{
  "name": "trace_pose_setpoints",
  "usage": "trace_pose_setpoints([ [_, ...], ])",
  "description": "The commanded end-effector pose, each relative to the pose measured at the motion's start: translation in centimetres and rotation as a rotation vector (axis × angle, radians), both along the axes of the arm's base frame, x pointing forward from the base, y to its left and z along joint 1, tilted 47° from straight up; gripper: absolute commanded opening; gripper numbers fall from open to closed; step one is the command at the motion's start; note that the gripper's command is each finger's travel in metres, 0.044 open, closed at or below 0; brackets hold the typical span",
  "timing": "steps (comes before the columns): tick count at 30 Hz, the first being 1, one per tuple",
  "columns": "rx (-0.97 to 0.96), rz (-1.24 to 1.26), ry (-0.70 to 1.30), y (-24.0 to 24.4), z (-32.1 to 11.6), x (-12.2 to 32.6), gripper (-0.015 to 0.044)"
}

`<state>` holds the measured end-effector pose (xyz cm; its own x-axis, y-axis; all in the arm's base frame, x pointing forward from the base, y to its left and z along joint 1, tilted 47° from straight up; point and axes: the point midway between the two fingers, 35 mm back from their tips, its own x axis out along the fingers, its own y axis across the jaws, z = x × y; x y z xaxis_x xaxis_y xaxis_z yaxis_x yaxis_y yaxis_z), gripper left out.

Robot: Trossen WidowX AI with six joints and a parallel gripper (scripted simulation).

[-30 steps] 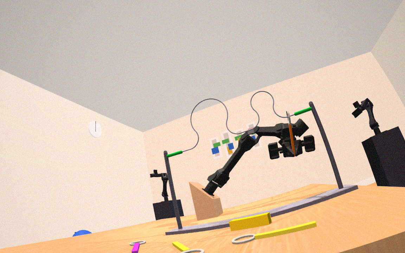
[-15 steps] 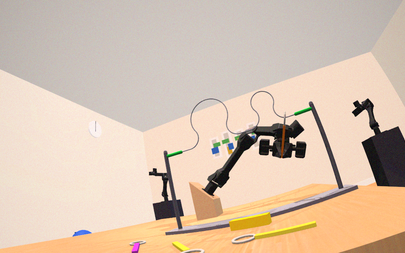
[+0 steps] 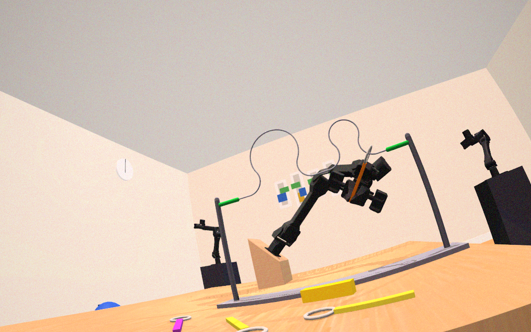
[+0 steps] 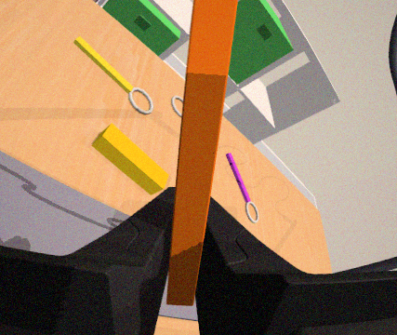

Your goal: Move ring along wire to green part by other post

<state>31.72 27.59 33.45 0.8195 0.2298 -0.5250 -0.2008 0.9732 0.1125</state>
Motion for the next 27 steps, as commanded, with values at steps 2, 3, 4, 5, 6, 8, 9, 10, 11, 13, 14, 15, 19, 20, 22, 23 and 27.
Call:
trace_pose_setpoints([
  [2, -0.105, -0.003, -0.031, -1.9, 0.1, 0.3, -0.0150],
  [3, -0.124, -0.003, -0.035, -2.2, 0.1, 0.4, -0.0150],
  [4, -0.143, -0.002, -0.039, -2.5, 0.1, 0.4, -0.0150],
  [5, -0.165, -0.001, -0.044, -2.8, 0.1, 0.5, -0.0150],
  [6, -0.188, -0.001, -0.049, -3.2, 0.2, 0.6, -0.0150],
  [8, -0.229, 0.001, -0.058, -3.8, 0.2, 0.7, -0.0150],
  [9, -0.246, 0.002, -0.062, -4.0, 0.2, 0.8, -0.0150],
  [10, -0.264, 0.002, -0.066, -4.3, 0.3, 0.8, -0.0150],
  [11, -0.284, 0.003, -0.071, -4.6, 0.3, 0.9, -0.0150],
  [13, -0.324, 0.004, -0.080, -5.2, 0.4, 1.0, -0.0150],
  [14, -0.342, 0.005, -0.084, -5.4, 0.5, 1.1, -0.0150],
  [15, -0.361, 0.006, -0.088, -5.7, 0.6, 1.2, -0.0150],
  [19, -0.432, 0.009, -0.104, -6.7, 0.9, 1.4, -0.0150],
  [20, -0.449, 0.009, -0.108, -7.0, 1.0, 1.4, -0.0150],
  [22, -0.483, 0.011, -0.115, -7.4, 1.1, 1.6, -0.0150],
  [23, -0.498, 0.012, -0.119, -7.6, 1.2, 1.6, -0.0150],
  [27, -0.560, 0.014, -0.133, -8.5, 1.6, 1.8, -0.0150],
])
